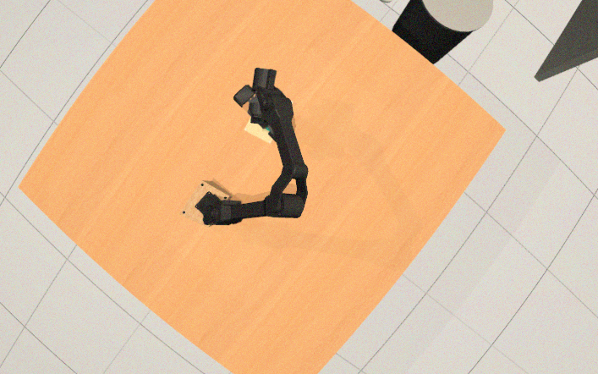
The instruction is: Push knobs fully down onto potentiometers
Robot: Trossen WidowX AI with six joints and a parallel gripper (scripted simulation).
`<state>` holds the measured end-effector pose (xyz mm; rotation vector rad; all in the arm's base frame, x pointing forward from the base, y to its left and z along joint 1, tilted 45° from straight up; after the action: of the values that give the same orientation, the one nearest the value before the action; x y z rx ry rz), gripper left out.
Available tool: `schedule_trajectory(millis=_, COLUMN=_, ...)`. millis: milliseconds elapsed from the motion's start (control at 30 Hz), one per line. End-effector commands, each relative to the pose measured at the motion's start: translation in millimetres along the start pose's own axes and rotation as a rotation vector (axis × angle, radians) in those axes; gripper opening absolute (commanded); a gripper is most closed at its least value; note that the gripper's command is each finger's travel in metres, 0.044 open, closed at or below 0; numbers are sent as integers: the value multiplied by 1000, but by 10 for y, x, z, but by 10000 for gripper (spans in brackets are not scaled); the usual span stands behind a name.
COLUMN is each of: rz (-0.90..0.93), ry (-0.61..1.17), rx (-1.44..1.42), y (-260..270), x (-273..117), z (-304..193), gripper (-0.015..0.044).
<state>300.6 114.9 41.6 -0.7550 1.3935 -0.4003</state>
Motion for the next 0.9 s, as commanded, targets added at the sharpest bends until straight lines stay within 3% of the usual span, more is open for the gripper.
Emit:
schedule_trajectory(millis=0, rz=6, ry=-2, rx=115, y=40, x=-48, z=73, gripper=0)
schedule_trajectory(millis=867, rz=-25, ry=2, rx=1004, y=245, x=-229, z=436, gripper=0)
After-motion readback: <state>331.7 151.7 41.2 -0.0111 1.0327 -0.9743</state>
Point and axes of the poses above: the point midway between the two fingers, 35 mm back from their tips, its own x axis out along the fingers, its own y axis across the jaws, z = x × y, the point moved 5 cm from there along -x, back along the fingers, and after that the axes turned 13 degrees about -x, right-handed, at the moved point
